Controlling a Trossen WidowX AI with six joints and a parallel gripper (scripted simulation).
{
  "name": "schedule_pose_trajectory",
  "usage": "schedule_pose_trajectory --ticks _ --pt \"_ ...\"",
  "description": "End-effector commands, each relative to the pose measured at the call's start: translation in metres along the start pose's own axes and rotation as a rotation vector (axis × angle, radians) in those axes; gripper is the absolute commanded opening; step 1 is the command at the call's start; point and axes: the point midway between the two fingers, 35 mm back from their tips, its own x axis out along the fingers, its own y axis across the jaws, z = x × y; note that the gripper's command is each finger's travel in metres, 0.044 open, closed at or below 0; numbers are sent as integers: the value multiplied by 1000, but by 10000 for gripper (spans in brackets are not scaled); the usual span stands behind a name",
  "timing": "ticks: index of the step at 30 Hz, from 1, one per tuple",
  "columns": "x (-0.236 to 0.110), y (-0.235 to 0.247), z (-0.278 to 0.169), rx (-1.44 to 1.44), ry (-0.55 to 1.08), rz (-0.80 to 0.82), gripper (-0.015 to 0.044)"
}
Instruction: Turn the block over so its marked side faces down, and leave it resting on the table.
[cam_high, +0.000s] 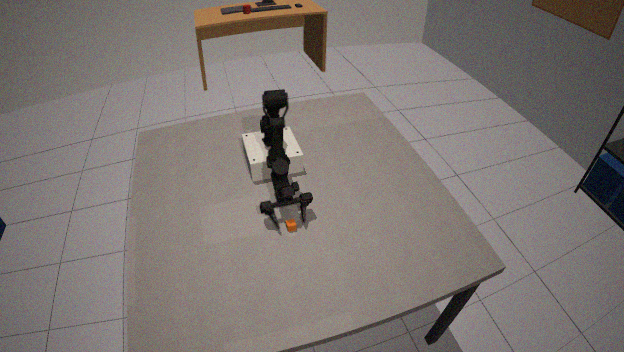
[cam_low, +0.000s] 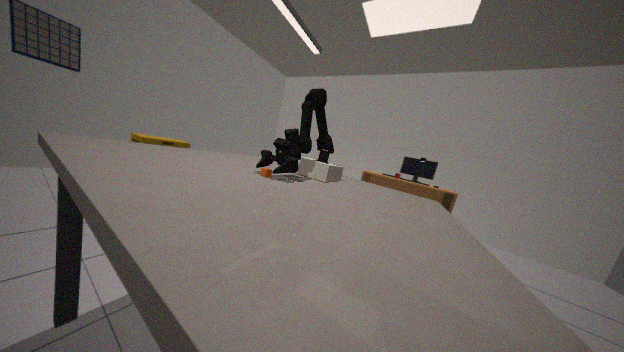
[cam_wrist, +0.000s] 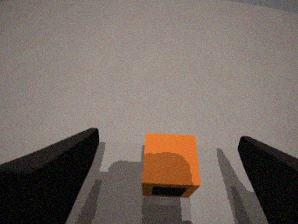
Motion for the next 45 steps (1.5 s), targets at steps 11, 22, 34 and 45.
schedule_pose_trajectory --ticks 11,22,34,45 --pt "0 1 0 3 -1 5 440" --pt "0 1 0 3 5 5 440" --pt "-23 -2 40 6 425 -3 440" --pt "-50 0 54 1 538 6 440"
